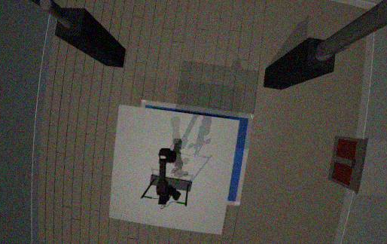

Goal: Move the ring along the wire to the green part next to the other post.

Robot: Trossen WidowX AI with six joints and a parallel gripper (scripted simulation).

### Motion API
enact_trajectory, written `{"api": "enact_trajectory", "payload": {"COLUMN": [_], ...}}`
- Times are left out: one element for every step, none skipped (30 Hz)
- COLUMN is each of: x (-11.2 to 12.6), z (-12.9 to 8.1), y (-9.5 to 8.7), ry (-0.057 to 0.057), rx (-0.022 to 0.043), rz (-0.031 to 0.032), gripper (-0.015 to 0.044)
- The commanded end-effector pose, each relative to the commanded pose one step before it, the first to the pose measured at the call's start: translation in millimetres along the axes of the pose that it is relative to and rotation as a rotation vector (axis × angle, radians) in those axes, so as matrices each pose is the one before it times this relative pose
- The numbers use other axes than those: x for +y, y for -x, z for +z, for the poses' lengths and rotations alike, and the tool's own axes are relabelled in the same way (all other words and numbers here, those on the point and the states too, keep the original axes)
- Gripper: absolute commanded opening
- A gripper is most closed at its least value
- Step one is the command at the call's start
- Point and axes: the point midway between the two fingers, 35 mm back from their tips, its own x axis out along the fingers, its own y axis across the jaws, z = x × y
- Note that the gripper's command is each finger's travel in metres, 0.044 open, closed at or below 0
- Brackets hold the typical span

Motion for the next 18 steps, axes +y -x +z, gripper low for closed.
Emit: {"api": "enact_trajectory", "payload": {"x": [-8.05, -2.83, -2.84, -2.82, -2.84, -2.87, -2.88, -2.89, -2.89, -2.89, -2.91, -2.92, -2.92, -2.92, -2.92, -2.92, -2.93, -2.94], "z": [1.04, 0.0, 0.01, 0.02, -0.02, -0.03, -0.02, 0.0, 0.01, 0.01, -0.02, -0.03, -0.02, 0.0, 0.02, 0.01, -0.02, -0.03], "y": [1.23, -0.08, -0.06, -0.06, -0.09, -0.09, -0.09, -0.07, -0.06, -0.06, -0.08, -0.09, -0.08, -0.07, -0.05, -0.05, -0.07, -0.07], "ry": [0.0996, 0.0265, 0.0265, 0.0262, 0.0264, 0.0265, 0.0266, 0.0267, 0.0267, 0.0267, 0.0268, 0.0269, 0.0269, 0.0269, 0.0269, 0.0269, 0.027, 0.0271], "rx": [-0.00513, -0.00079, -0.00079, -0.00079, -0.0008, -0.00081, -0.00081, -0.00081, -0.00081, -0.00081, -0.00082, -0.00082, -0.00083, -0.00083, -0.00084, -0.00084, -0.00085, -0.00087], "rz": [-0.06621, -0.0194, -0.01939, -0.01916, -0.01907, -0.01911, -0.01913, -0.01912, -0.0191, -0.019, -0.01889, -0.01885, -0.01882, -0.01878, -0.01876, -0.01866, -0.01855, -0.01851], "gripper": [-0.015, -0.015, -0.015, -0.015, -0.015, -0.015, -0.015, -0.015, -0.015, -0.015, -0.015, -0.015, -0.015, -0.015, -0.015, -0.015, -0.015, -0.015]}}
